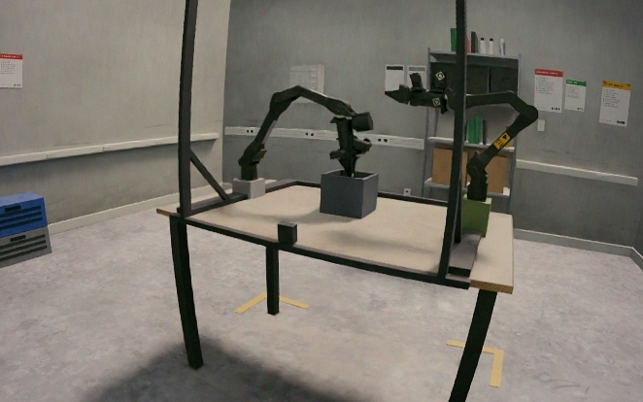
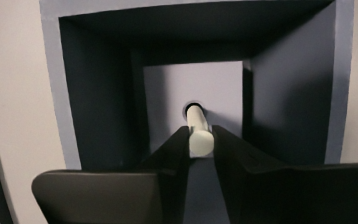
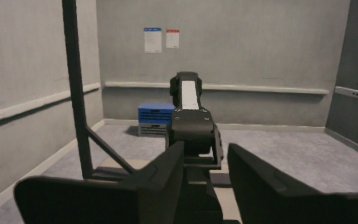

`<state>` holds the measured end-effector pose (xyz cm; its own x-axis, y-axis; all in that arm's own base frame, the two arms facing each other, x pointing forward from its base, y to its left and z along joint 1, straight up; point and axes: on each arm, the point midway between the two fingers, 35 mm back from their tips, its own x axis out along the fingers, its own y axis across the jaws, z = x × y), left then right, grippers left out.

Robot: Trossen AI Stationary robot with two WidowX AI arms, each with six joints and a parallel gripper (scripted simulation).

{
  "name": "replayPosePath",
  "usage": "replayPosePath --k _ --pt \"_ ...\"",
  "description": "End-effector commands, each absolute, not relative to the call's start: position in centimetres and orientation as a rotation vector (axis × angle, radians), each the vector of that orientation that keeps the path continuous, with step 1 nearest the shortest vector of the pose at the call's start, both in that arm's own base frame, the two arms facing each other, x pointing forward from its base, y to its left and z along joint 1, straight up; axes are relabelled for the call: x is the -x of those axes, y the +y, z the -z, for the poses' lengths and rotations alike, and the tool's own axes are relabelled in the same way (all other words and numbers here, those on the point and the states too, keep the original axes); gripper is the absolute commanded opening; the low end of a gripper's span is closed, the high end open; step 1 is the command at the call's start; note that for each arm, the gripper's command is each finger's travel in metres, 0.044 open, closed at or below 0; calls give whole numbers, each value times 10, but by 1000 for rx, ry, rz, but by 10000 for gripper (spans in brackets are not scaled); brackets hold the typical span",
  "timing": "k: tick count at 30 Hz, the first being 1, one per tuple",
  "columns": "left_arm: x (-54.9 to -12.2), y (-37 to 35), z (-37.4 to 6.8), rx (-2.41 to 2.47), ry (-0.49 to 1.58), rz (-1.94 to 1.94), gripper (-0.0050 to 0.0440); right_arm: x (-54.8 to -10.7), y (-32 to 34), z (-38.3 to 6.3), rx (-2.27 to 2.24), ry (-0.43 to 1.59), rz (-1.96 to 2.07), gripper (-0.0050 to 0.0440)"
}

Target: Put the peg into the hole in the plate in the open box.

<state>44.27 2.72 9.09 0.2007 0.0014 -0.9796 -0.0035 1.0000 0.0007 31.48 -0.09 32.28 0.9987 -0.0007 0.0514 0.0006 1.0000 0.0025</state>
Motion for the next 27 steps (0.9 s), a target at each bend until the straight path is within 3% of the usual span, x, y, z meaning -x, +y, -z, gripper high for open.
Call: replayPosePath --k 1,7,8,27 --pt "-443 28 -92 2 1364 0 -50 -312 -1 -331 1 -75 -1 126" --pt "-449 28 -104 0 1326 -2 -50 -313 -1 -331 1 -73 -1 126" --pt "-443 28 -87 2 1363 0 -50 -312 -1 -331 1 -75 -1 126" --pt "-443 28 -66 2 1361 0 -50 -312 -1 -331 1 -75 -1 126"
